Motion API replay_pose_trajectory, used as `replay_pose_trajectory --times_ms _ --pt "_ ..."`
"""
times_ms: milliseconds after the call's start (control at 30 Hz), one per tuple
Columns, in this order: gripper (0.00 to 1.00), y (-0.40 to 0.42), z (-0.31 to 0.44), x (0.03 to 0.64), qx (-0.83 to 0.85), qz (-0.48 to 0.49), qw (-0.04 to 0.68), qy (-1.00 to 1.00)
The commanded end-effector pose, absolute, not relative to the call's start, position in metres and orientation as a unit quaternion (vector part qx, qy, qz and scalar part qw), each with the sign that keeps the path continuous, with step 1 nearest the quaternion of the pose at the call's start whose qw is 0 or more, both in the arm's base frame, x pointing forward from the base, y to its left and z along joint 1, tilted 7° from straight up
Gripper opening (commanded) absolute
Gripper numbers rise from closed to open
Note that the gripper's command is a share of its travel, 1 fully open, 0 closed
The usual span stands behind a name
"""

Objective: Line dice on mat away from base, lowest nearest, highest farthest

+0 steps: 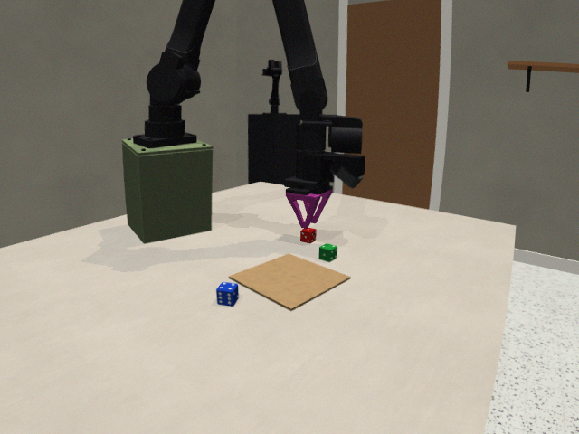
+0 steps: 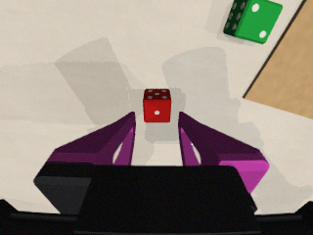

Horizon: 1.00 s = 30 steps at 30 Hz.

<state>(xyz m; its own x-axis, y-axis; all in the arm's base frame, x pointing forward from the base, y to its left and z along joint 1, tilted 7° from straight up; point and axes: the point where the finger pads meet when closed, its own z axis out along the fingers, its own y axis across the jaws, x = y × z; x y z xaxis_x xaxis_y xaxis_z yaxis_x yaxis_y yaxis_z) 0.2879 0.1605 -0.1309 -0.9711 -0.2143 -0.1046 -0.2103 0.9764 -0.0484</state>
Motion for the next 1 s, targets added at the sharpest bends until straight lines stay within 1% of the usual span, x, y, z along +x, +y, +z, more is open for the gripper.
replay_pose_trajectory --times_ms 0,967 --pt "0.39 0.1637 -0.1304 0.2986 -0.106 -0.014 0.061 0.992" --pt "0.39 0.1641 -0.1391 0.3022 -0.105 -0.012 0.065 0.992"
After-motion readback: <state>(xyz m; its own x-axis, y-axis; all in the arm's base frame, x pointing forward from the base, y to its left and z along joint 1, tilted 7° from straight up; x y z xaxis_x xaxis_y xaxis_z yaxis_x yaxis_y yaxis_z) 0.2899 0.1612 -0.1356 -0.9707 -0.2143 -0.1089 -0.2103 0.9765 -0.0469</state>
